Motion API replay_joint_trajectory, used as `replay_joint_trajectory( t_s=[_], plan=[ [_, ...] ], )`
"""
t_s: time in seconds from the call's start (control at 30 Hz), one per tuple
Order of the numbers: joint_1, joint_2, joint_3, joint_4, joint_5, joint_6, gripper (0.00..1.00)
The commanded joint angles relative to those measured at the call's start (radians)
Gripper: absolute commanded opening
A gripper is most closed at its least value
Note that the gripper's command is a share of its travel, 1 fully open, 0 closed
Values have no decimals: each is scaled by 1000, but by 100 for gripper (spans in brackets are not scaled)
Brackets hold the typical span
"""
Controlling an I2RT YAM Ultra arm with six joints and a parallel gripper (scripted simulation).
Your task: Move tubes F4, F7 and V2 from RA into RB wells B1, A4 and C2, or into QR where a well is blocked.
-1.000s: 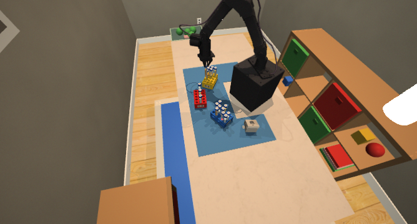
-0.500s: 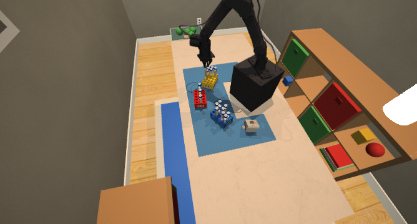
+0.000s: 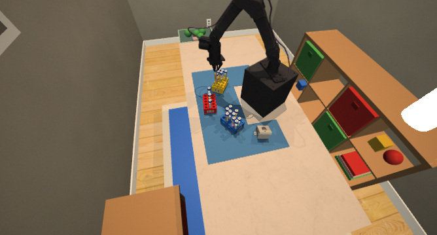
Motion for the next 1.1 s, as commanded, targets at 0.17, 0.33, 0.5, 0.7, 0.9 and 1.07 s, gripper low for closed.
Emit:
replay_joint_trajectory(
  t_s=[0.17, 0.33, 0.5, 0.7, 0.9, 1.07],
  plan=[
    [15, 21, -11, 25, 1, 9, 0],
    [16, 24, -11, 28, 1, 9, 0],
    [17, 28, -17, 33, 1, 11, 0],
    [10, 32, -17, 41, 1, 7, 0],
    [6, 37, -18, 45, 1, 4, 0],
    [1, 41, -22, 50, 1, 0, 0]
  ],
)
